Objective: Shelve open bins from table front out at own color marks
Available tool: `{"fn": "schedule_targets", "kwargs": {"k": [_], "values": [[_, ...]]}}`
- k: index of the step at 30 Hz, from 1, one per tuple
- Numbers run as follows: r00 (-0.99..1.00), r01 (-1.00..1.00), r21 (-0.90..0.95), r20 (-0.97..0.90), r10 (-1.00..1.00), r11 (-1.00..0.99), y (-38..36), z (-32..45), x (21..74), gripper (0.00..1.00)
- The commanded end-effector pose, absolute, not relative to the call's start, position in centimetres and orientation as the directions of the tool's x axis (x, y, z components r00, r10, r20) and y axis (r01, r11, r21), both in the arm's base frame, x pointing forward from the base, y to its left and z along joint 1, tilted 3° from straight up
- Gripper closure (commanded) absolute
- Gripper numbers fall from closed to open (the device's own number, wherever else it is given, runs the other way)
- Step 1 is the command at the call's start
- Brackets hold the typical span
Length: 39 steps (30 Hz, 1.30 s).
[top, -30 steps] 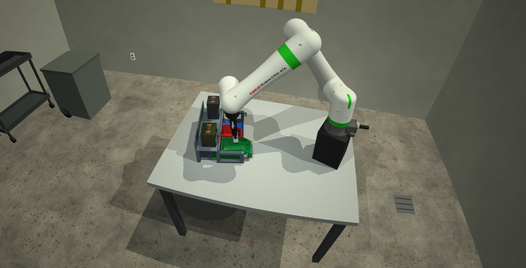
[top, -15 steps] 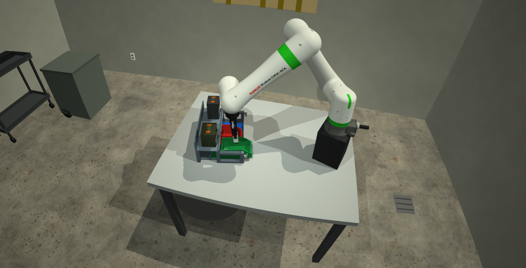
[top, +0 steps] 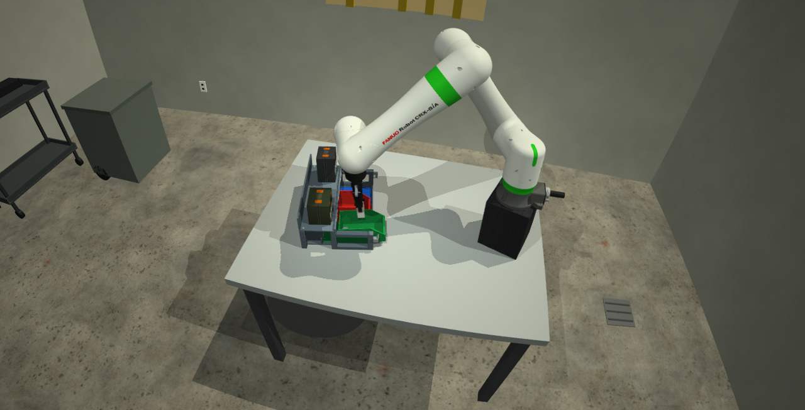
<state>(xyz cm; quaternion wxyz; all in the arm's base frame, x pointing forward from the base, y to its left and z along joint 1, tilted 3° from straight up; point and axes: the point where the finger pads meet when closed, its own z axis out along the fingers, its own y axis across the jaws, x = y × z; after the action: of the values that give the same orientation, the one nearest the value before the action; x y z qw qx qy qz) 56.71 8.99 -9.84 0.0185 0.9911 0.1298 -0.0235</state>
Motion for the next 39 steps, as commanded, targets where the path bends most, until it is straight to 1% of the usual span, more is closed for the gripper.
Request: {"fn": "schedule_targets", "kwargs": {"k": [1,39], "values": [[0.965,0.258,0.031,-0.051,0.256,-0.966,9.0,-9.8,56.7,0.94],[0.965,0.258,0.031,-0.051,0.256,-0.966,9.1,-6.1,56.5,0.94]]}}
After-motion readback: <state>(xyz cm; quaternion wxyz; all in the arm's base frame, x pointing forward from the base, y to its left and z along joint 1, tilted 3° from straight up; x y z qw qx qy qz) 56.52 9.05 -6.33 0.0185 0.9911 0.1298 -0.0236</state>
